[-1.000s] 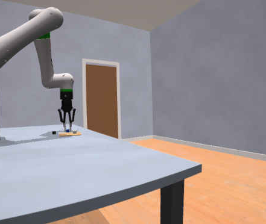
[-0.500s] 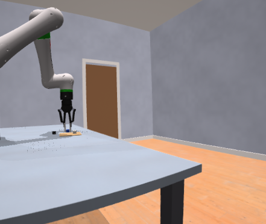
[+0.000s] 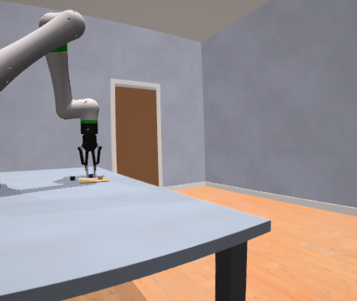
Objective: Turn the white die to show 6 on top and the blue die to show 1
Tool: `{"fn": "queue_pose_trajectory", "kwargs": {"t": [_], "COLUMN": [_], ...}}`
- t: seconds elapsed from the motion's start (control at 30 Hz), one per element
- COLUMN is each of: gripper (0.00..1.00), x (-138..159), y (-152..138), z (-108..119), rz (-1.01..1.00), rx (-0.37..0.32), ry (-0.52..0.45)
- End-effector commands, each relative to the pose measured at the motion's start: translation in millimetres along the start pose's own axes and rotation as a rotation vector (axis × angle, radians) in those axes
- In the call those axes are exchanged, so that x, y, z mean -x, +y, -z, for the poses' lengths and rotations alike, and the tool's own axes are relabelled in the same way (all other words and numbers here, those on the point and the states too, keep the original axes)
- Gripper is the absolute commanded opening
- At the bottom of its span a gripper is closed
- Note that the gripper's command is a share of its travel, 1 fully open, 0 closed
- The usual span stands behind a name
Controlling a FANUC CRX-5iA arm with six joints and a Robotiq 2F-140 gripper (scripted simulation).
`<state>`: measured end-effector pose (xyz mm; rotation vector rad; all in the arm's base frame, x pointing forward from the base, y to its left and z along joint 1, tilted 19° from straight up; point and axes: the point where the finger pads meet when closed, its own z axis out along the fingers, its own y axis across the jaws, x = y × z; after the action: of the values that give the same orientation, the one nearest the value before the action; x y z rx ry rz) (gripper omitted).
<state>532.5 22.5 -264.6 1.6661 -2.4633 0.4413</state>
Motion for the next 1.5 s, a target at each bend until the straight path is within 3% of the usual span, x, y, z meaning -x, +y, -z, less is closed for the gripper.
{"fn": "queue_pose_trajectory", "kwargs": {"t": [0.0, 0.3, 0.33, 1.47], "gripper": [0.21, 0.21, 0.09, 0.09], "x": [0.1, 0.1, 0.1, 0.1], "y": [-0.1, -0.1, -0.1, -0.1], "z": [0.1, 0.1, 0.1, 0.2], "rz": [0.0, 0.0, 0.0, 0.0], "rx": [0.0, 0.0, 0.0, 0.0], "ry": [0.0, 0.0, 0.0, 0.0]}}
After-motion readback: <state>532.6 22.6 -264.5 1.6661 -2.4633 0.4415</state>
